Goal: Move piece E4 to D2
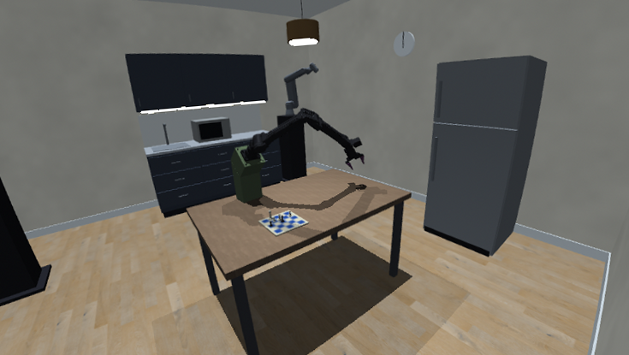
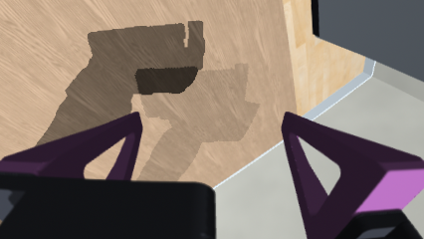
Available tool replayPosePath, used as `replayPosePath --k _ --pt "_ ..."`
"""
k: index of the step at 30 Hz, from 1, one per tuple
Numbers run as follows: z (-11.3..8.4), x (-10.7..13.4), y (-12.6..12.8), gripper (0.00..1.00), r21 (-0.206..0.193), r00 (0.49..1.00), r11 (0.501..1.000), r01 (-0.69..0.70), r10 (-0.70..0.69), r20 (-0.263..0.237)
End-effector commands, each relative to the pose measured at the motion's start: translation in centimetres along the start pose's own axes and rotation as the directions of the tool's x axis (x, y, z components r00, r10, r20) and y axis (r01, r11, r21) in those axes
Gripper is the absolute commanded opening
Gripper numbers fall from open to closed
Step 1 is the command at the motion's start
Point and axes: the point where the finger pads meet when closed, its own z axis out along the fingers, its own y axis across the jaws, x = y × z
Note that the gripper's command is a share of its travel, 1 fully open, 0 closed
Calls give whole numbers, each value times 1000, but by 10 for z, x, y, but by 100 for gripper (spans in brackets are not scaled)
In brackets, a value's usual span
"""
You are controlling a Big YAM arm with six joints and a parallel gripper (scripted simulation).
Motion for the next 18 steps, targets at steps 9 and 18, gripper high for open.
replayPosePath --k 9,18 --pt "-6 1 -7 100 12 1000 1000 -5 5 1" --pt "-13 6 -23 100 38 1000 999 -26 26 0"
